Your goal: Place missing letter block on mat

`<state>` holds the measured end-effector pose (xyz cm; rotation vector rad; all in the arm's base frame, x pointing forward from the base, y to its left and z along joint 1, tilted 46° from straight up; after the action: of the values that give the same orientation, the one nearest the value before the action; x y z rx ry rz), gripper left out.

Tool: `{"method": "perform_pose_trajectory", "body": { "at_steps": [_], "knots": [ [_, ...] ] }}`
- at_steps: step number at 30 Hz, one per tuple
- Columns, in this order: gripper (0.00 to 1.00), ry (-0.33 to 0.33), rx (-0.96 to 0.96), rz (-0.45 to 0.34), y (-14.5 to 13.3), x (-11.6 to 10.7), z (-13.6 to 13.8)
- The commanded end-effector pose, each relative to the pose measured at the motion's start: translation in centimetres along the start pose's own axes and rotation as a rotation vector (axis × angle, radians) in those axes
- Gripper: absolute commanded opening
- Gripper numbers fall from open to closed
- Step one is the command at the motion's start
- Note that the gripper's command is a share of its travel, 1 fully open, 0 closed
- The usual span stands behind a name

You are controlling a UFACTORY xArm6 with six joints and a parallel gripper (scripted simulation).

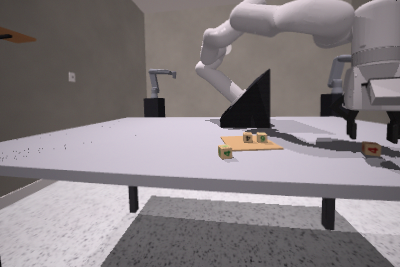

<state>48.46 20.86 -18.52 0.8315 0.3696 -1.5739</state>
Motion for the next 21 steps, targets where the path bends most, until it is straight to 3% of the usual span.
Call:
{"method": "perform_pose_trajectory", "body": {
  "at_steps": [1,21],
  "knots": [
    [0.63,0.004,0.001,0.003,0.1,-0.2,-0.1],
    [0.63,0.004,0.001,0.003,0.1,1.3,-0.1]
  ]
}}
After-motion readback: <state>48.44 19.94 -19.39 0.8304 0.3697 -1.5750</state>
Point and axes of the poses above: the point where the finger pads meet when closed, its own x axis out along the fingers, its own z axis across the jaws, y = z × x, the point moved 10 cm from there along -x, back along the fingers, and after that the axes turned 6 degrees about -x, right-handed, at the moved point
